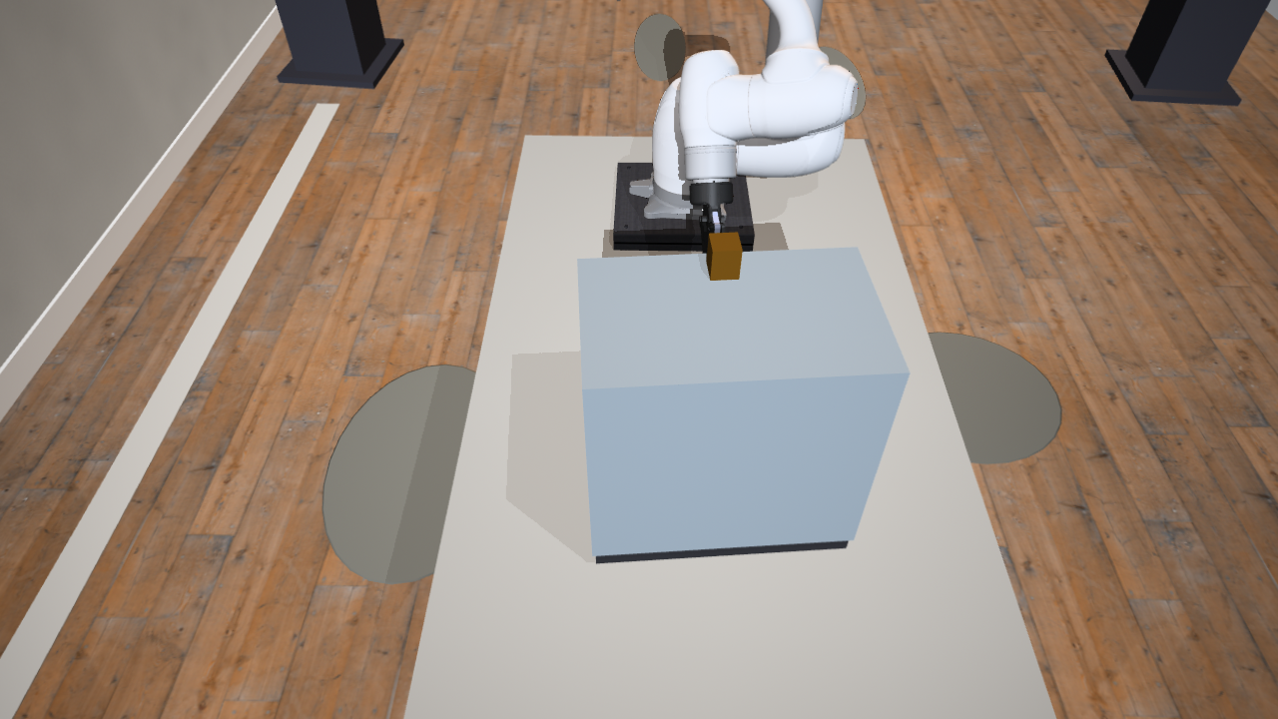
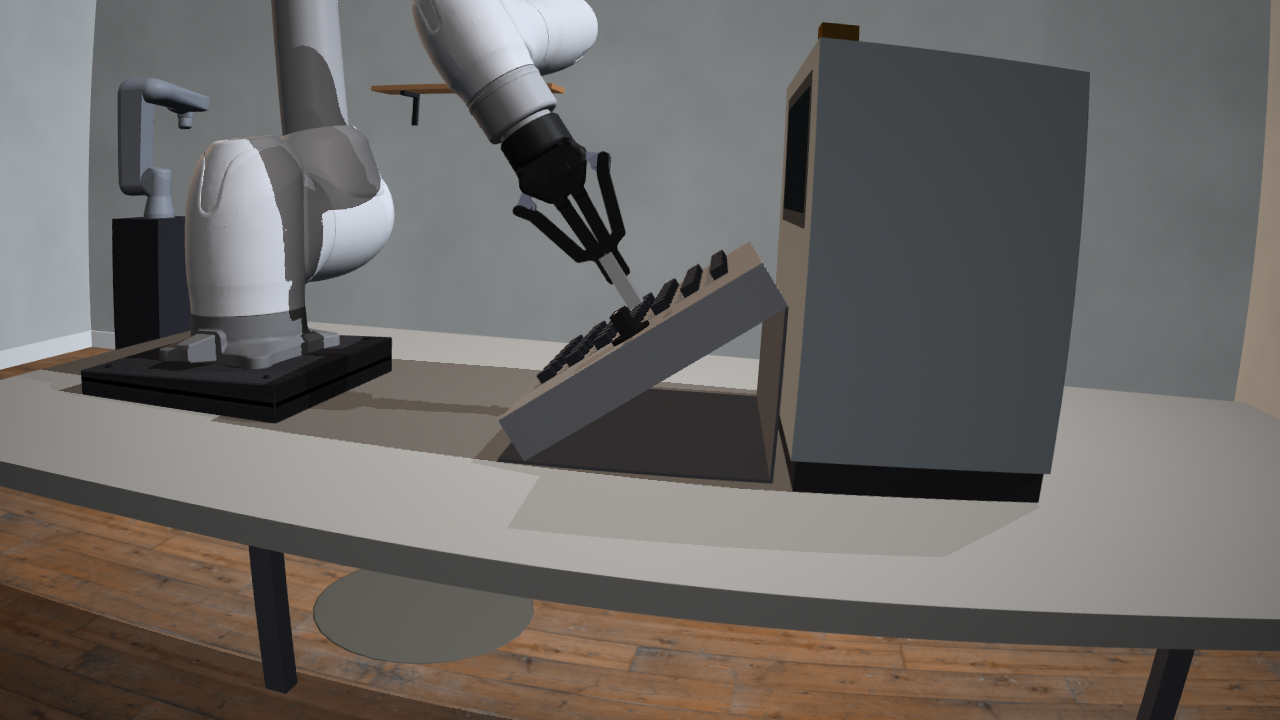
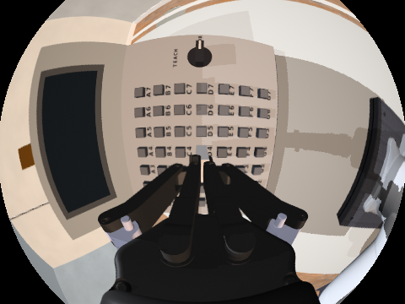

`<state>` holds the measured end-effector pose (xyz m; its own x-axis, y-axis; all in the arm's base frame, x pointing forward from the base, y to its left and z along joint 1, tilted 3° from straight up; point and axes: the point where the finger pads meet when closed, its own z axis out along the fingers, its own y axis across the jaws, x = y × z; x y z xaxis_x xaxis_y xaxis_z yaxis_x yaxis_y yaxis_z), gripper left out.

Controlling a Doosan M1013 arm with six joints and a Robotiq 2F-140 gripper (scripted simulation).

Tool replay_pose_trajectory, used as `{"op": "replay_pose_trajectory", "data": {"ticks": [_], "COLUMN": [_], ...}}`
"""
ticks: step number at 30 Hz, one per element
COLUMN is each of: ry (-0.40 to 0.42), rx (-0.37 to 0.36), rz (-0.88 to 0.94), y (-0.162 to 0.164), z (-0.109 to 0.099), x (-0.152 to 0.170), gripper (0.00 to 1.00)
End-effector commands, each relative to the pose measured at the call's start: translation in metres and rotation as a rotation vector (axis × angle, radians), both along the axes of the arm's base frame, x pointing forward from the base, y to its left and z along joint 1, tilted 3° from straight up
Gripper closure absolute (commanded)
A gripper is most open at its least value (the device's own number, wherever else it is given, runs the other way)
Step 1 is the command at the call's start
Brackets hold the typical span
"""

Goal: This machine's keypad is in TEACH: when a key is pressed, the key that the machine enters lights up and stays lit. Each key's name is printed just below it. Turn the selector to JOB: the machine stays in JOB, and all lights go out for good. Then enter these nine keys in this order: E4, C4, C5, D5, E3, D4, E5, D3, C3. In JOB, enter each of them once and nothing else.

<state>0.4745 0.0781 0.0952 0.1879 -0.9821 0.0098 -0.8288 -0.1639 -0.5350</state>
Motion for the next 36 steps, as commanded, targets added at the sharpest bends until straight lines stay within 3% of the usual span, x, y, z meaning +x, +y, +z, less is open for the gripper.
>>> {"op": "replay_pose_trajectory", "data": {"ticks": [1, 27, 36], "ry": [0.001, 0.001, 0.001], "rx": [0.0, 0.0, 0.0], "rz": [0.0, 0.0, 0.0], "y": [0.0, -0.003, -0.026], "z": [0.005, 0.024, 0.039], "x": [-0.003, -0.014, 0.015], "gripper": [1.0, 1.0, 1.0]}}
